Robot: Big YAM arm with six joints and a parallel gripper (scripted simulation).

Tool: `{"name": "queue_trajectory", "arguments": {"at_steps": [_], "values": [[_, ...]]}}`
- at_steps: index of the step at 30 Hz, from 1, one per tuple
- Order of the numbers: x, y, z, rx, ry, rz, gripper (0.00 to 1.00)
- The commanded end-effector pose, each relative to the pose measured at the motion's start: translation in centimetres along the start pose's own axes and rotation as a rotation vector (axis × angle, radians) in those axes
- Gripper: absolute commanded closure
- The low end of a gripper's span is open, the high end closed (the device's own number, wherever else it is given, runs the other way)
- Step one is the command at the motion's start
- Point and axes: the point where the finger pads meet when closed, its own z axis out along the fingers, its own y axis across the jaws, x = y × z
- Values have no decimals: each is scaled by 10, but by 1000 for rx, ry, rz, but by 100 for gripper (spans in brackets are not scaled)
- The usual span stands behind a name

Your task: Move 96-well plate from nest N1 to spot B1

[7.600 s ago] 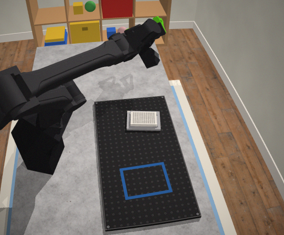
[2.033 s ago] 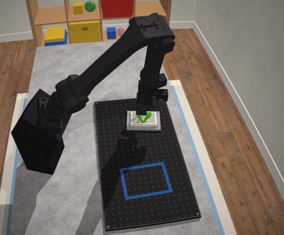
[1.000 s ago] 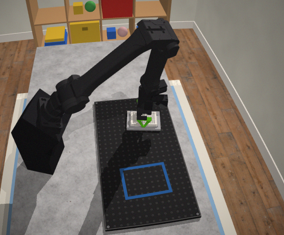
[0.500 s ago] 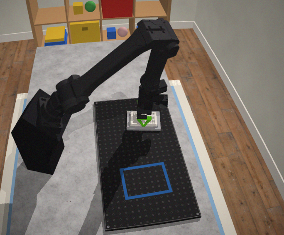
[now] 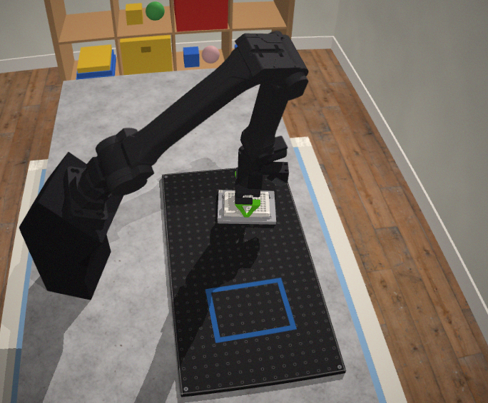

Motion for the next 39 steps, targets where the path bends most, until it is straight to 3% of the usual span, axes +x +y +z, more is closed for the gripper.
{"name": "queue_trajectory", "arguments": {"at_steps": [1,10,12,28,39], "values": [[-8,5,-6,-14,-19,3,100],[-8,5,-6,-14,-19,3,100],[-5,8,-17,-22,-18,-11,100],[-13,5,-39,-18,-28,16,100],[-5,7,-59,-21,-21,2,100]]}}
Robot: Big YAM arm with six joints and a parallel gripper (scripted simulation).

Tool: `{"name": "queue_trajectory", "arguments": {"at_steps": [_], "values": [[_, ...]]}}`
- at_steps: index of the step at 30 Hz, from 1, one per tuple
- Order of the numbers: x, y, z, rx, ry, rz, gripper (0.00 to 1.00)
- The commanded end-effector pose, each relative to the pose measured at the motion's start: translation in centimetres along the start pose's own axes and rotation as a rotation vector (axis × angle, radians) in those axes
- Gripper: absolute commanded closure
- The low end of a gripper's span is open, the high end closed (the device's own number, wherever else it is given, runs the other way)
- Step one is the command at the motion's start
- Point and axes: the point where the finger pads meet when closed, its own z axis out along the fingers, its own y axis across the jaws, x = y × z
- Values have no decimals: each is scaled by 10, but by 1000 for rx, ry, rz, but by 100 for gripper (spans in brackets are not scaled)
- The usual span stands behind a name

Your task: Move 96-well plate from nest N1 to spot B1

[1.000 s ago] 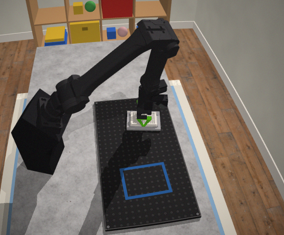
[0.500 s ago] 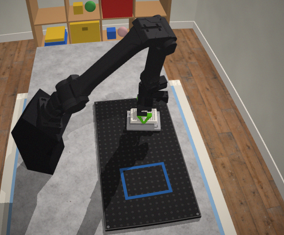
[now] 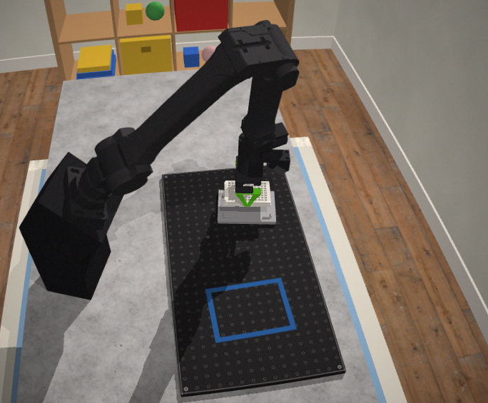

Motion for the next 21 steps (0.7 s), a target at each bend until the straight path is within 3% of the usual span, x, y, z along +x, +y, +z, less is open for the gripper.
{"name": "queue_trajectory", "arguments": {"at_steps": [1,21], "values": [[-6,6,-19,-16,-21,8,100],[-8,7,-47,-19,-24,11,100]]}}
